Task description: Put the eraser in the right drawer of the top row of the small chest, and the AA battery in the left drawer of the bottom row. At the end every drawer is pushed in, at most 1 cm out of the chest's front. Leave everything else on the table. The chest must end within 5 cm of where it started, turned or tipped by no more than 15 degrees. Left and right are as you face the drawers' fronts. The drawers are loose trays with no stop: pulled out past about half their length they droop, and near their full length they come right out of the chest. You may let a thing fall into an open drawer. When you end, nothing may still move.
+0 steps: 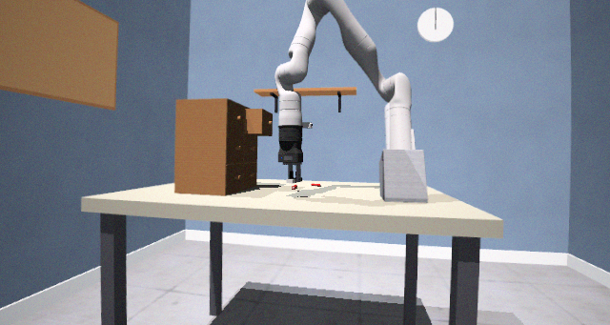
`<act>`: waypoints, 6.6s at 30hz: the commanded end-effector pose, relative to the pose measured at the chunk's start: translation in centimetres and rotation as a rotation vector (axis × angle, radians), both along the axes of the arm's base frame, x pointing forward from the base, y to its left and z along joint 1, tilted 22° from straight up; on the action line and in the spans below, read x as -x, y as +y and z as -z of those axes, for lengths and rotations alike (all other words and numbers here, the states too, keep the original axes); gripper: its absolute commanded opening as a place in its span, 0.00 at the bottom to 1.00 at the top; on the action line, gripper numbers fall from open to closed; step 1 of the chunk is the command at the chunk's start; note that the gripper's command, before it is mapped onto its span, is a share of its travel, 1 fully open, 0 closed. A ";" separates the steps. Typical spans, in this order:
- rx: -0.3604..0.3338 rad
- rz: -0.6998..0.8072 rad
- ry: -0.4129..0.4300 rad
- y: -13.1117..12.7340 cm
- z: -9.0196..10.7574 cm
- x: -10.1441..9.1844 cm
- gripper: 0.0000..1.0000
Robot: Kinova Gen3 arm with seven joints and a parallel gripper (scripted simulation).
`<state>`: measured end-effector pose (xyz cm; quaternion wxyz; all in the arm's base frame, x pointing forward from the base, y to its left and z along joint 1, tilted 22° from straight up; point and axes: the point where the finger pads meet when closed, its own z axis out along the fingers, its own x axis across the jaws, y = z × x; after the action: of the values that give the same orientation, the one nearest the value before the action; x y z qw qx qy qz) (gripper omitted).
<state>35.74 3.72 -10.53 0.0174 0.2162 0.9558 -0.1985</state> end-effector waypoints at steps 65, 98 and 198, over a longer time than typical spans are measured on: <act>0.041 1.154 -0.485 -13.7 -11.3 -2.7 0.45; 0.033 1.154 -0.487 -9.7 -21.2 -3.3 0.45; -0.023 1.116 -0.596 -4.8 -33.7 -3.8 0.45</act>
<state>39.49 -1.38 23.03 0.1687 0.7294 0.6544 -0.1064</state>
